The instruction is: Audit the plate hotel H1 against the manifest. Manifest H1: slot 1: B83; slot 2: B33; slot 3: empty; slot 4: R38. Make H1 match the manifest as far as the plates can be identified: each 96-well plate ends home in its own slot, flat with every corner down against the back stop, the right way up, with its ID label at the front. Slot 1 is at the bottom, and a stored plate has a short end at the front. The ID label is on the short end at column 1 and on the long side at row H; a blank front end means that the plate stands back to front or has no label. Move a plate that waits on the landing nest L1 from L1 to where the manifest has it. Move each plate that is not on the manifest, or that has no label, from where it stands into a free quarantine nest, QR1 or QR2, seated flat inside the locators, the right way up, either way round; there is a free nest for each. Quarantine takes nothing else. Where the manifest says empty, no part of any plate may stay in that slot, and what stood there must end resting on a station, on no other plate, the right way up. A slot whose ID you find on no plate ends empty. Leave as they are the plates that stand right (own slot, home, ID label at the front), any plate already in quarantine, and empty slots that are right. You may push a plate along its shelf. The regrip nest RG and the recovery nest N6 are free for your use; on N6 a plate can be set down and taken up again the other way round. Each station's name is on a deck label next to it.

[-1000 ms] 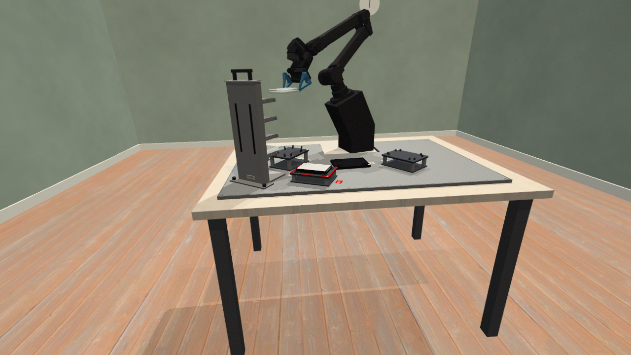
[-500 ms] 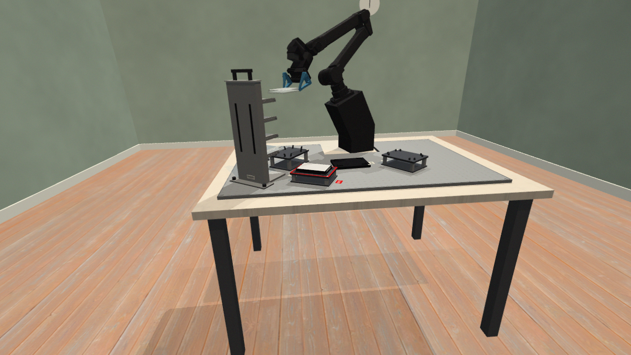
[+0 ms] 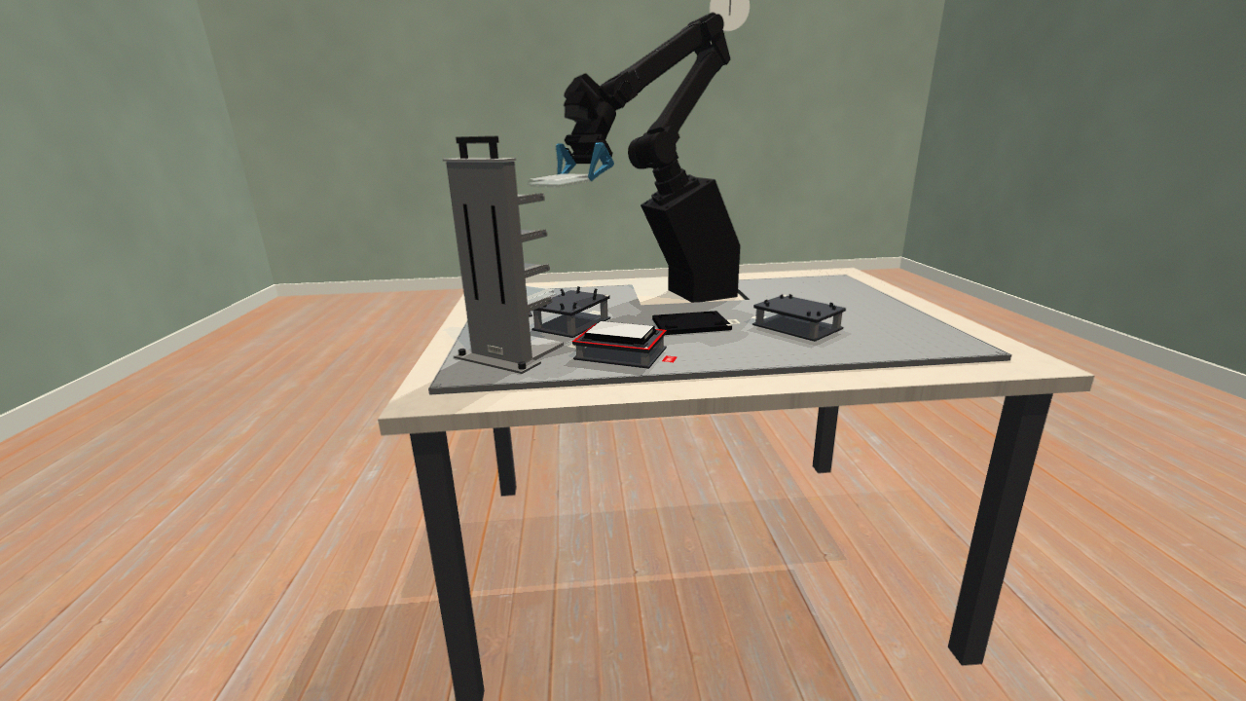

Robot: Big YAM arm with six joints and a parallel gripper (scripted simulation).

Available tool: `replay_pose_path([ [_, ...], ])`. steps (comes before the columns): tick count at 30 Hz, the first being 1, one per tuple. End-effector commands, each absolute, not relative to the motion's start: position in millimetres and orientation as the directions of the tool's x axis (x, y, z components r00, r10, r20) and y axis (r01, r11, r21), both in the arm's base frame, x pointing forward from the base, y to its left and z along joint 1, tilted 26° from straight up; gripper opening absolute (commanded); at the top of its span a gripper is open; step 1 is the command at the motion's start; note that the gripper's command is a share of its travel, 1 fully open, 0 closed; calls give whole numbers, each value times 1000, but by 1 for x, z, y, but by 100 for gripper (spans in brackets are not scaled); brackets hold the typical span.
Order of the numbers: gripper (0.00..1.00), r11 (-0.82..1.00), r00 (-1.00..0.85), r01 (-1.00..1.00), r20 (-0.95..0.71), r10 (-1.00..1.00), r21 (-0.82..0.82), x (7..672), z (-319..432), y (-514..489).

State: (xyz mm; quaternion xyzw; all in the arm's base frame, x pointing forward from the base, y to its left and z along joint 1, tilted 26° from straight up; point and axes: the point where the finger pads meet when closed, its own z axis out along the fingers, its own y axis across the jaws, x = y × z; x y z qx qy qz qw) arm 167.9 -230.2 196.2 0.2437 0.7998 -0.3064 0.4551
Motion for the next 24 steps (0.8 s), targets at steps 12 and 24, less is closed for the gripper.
replay_pose_path([
  [12, 86, 679, -411, 681, -910, 46, -273, 187, 246, -244],
  [24, 86, 683, -418, 679, -907, 57, -270, 194, 241, -249],
])
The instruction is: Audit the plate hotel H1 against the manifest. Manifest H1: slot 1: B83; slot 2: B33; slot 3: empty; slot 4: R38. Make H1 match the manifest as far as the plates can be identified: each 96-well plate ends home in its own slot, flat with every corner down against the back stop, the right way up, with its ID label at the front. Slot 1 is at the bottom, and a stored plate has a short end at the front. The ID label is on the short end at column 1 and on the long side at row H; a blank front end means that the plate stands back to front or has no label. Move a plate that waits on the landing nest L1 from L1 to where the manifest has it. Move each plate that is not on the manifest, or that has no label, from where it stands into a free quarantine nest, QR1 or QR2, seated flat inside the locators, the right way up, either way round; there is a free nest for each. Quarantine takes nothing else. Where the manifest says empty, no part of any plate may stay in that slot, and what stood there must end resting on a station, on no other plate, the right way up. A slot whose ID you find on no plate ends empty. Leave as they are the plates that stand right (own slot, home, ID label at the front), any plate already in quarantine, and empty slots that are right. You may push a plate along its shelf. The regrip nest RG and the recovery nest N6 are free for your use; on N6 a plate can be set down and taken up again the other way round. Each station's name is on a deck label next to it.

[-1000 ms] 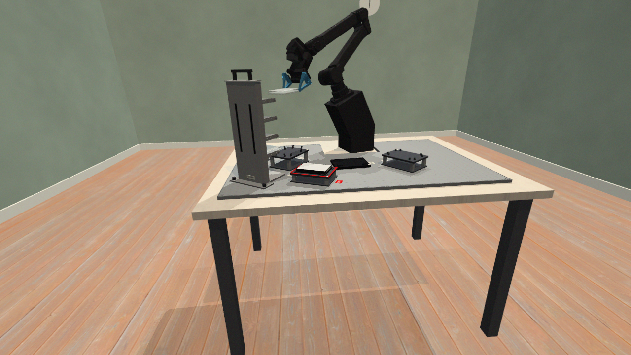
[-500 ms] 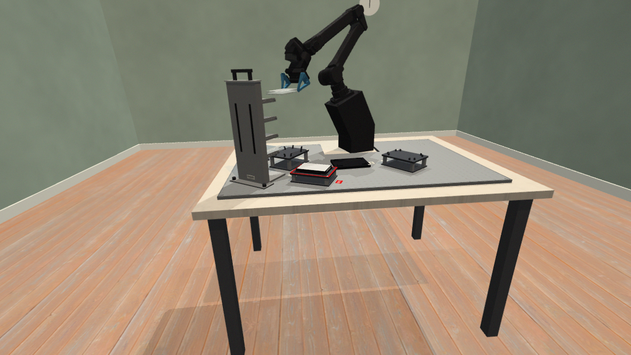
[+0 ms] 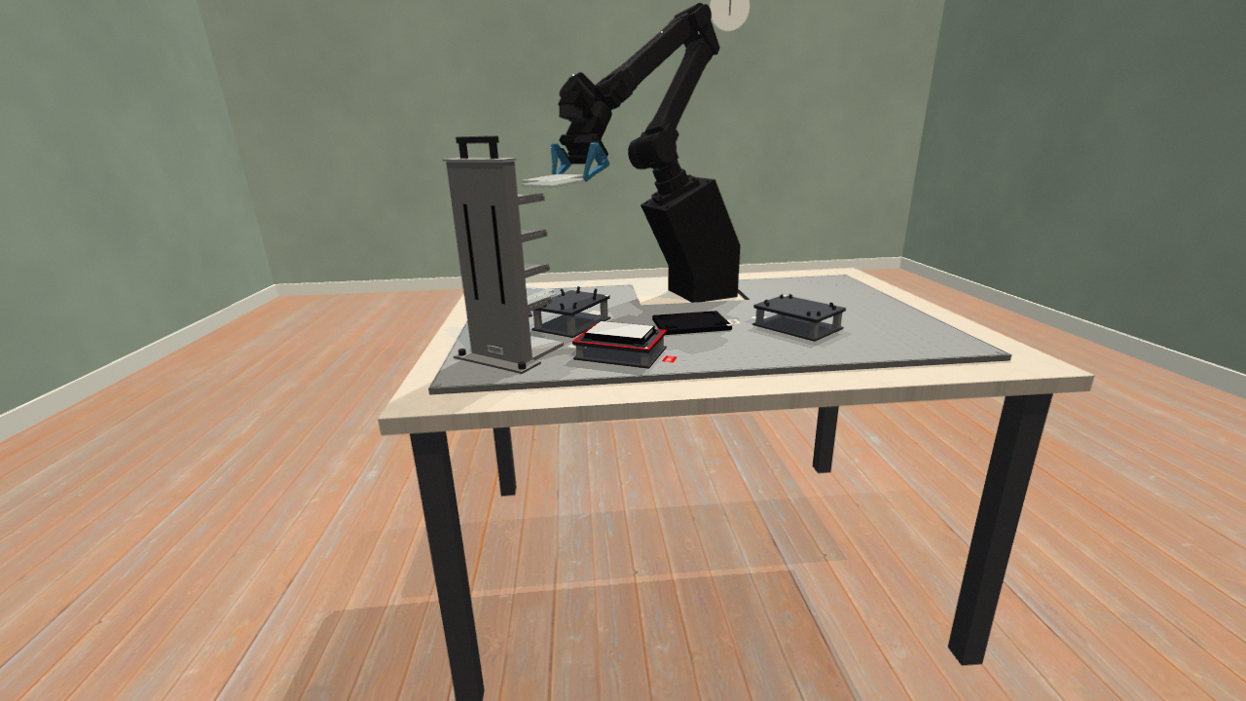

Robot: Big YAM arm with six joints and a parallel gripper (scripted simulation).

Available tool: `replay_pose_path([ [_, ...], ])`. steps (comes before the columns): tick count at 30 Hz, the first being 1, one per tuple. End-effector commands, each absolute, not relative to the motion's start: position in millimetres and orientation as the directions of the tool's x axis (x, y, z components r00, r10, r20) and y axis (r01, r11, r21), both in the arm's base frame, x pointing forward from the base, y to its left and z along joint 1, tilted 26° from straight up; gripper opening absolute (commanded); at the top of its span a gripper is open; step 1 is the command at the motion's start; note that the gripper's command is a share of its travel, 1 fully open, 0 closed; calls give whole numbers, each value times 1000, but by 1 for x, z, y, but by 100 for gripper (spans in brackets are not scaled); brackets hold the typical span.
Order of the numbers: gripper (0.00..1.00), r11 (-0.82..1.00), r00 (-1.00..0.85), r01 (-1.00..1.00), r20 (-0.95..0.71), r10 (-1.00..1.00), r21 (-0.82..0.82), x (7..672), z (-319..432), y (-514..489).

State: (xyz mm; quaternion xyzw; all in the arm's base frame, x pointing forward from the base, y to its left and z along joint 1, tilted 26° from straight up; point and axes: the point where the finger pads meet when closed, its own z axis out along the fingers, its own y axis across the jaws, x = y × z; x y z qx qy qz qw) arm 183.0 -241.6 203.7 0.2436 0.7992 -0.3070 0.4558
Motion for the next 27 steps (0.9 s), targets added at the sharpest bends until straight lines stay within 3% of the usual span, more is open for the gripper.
replay_pose_path([
  [1, 86, 680, -410, 681, -911, 48, -271, 195, 249, -251],
  [27, 86, 682, -412, 680, -910, 54, -268, 213, 253, -263],
])
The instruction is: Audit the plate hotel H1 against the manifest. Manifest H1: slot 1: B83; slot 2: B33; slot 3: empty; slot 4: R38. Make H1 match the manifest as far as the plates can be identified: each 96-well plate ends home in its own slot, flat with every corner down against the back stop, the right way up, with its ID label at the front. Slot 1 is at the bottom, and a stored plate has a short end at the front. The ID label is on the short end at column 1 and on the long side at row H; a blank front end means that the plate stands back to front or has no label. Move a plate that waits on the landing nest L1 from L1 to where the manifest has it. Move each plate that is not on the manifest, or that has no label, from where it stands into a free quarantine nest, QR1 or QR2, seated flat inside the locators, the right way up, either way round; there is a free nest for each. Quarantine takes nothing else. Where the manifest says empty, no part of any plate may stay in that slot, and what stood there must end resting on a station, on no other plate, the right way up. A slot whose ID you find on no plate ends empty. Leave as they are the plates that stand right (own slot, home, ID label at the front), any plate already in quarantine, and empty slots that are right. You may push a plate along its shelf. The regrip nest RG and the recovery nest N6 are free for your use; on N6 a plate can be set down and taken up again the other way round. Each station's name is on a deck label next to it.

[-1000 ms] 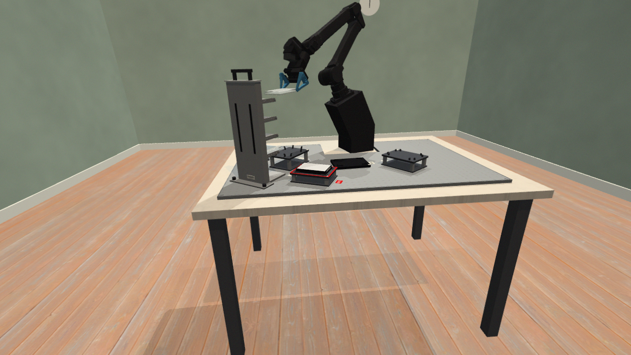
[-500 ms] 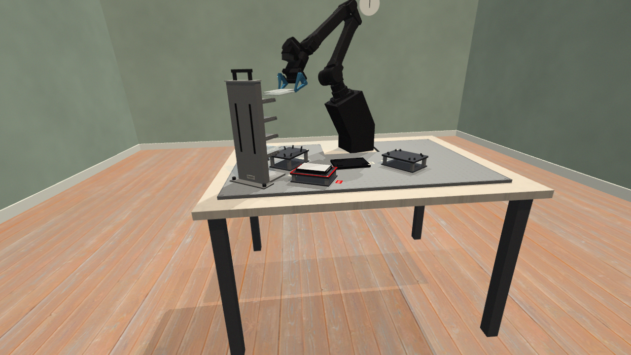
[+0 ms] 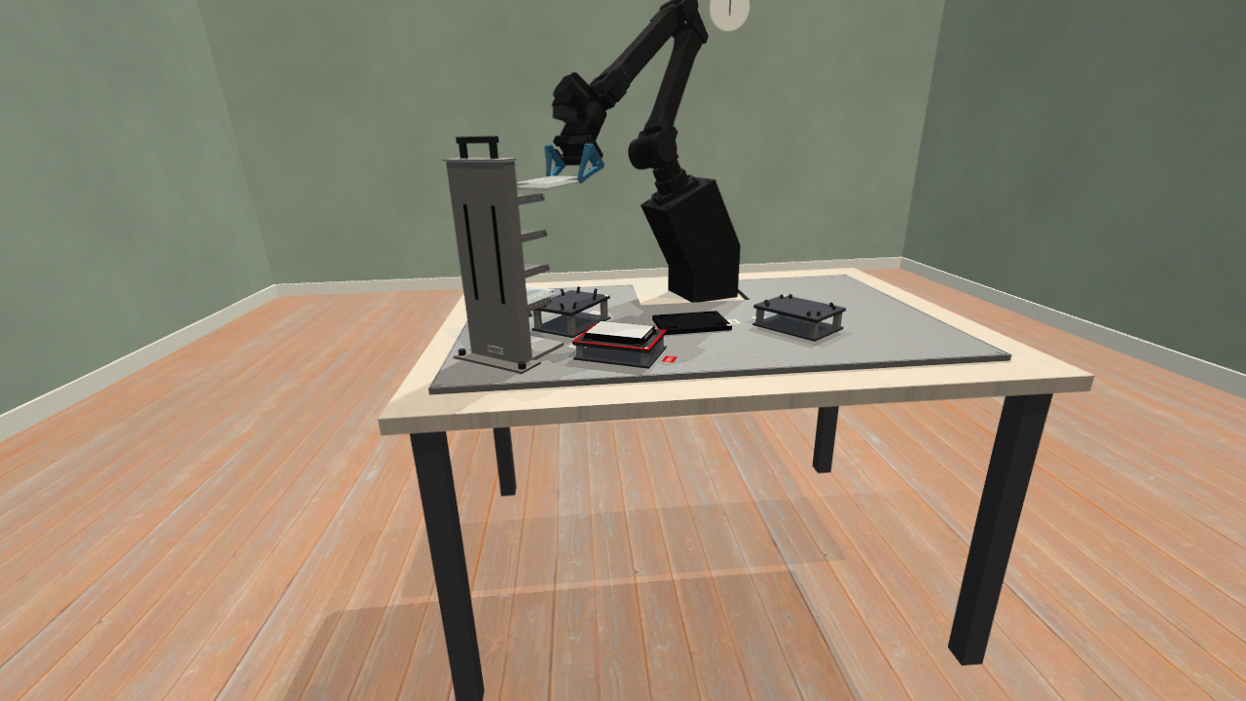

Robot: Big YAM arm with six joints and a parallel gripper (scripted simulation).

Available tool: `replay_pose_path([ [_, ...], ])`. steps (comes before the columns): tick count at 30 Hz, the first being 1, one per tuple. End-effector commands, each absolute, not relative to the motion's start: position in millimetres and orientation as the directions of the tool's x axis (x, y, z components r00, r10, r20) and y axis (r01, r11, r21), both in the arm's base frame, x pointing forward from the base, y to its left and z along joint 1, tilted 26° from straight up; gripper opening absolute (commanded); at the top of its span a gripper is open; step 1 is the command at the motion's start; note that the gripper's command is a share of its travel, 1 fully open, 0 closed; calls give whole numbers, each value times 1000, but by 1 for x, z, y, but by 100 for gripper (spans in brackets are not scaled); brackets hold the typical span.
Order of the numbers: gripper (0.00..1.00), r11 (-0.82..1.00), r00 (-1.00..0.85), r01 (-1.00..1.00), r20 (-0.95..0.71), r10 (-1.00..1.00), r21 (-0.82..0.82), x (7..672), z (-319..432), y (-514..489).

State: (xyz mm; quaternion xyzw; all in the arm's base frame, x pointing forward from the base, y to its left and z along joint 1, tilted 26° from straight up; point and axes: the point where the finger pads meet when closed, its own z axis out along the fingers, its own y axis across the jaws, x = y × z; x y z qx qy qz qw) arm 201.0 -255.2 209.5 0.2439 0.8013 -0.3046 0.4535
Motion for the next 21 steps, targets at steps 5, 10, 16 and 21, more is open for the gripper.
replay_pose_path([
  [5, 86, 686, -422, 678, -904, 67, -265, 215, 244, -264],
  [10, 86, 681, -409, 681, -911, 51, -267, 221, 259, -270],
  [16, 86, 683, -413, 680, -909, 57, -266, 223, 255, -271],
  [21, 86, 683, -411, 680, -910, 55, -266, 228, 259, -275],
])
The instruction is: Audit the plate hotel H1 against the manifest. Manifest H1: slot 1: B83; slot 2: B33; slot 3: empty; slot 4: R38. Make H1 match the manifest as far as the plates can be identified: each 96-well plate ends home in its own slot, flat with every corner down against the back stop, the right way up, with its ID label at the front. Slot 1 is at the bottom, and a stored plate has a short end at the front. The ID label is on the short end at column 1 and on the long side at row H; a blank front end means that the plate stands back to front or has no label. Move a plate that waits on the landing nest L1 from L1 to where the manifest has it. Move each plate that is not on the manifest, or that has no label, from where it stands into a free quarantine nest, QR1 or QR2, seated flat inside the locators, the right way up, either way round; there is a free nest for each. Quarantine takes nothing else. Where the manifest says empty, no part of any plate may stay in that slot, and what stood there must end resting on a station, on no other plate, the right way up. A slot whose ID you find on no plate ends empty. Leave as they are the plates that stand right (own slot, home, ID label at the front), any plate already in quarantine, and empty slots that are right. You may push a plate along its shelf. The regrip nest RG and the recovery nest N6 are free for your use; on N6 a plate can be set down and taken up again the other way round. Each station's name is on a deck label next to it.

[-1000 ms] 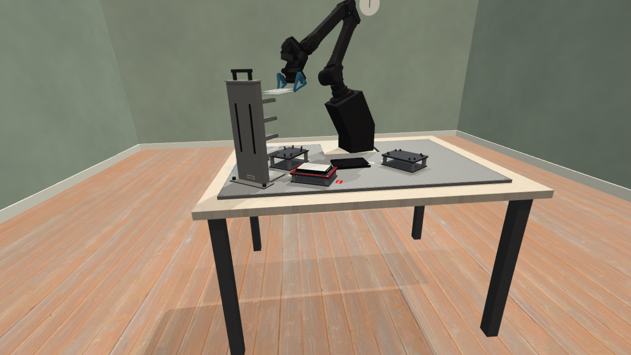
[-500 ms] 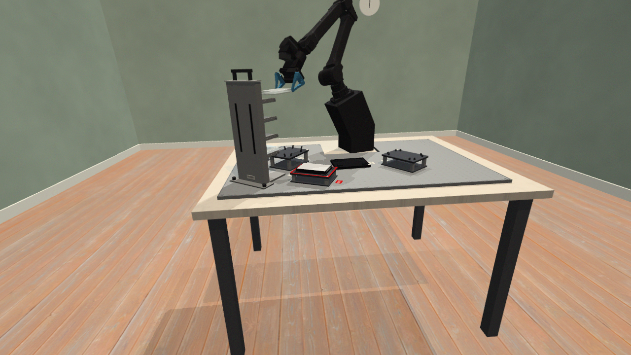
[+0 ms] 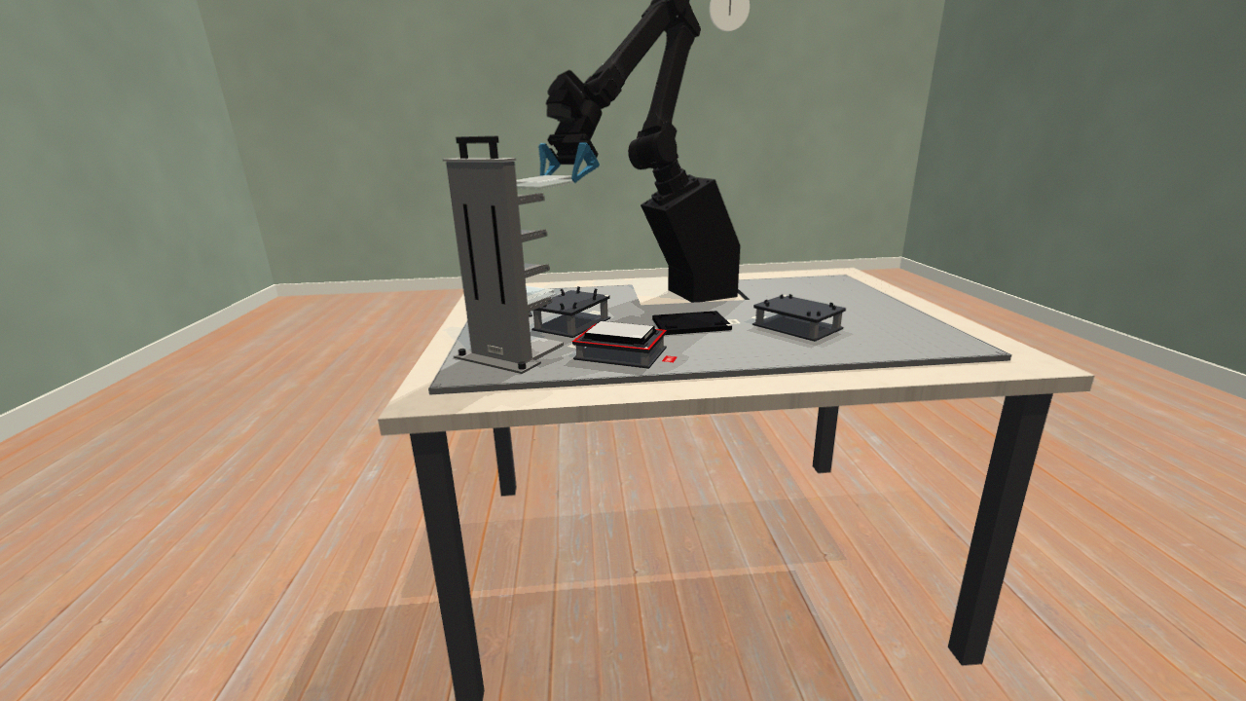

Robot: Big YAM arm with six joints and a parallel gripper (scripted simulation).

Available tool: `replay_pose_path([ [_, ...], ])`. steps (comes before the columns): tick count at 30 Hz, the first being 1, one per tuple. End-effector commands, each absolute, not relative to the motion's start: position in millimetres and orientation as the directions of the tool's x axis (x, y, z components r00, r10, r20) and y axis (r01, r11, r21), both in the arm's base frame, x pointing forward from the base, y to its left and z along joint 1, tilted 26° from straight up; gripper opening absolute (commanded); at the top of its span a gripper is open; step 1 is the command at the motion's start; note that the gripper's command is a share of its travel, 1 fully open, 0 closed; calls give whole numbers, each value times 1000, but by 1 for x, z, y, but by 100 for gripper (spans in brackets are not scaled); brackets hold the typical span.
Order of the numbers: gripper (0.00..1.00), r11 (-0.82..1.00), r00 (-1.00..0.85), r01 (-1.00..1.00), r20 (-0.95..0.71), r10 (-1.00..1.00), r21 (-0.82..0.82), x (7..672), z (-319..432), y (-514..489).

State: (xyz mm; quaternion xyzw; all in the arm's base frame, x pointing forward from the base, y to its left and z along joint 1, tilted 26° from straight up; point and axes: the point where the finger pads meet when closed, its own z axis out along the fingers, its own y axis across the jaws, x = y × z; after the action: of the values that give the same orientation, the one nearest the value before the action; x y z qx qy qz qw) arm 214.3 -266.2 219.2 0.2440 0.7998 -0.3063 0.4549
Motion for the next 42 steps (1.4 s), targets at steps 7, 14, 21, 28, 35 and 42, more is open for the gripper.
replay_pose_path([
  [7, 86, 684, -433, 677, -898, 71, -272, 224, 246, -275],
  [14, 86, 684, -433, 677, -898, 71, -272, 224, 246, -274],
  [21, 86, 684, -433, 677, -898, 71, -272, 224, 247, -274],
  [28, 86, 682, -408, 681, -911, 53, -266, 232, 264, -278],
  [35, 86, 687, -420, 677, -905, 65, -265, 234, 252, -279],
  [42, 86, 686, -420, 678, -905, 66, -265, 237, 252, -282],
])
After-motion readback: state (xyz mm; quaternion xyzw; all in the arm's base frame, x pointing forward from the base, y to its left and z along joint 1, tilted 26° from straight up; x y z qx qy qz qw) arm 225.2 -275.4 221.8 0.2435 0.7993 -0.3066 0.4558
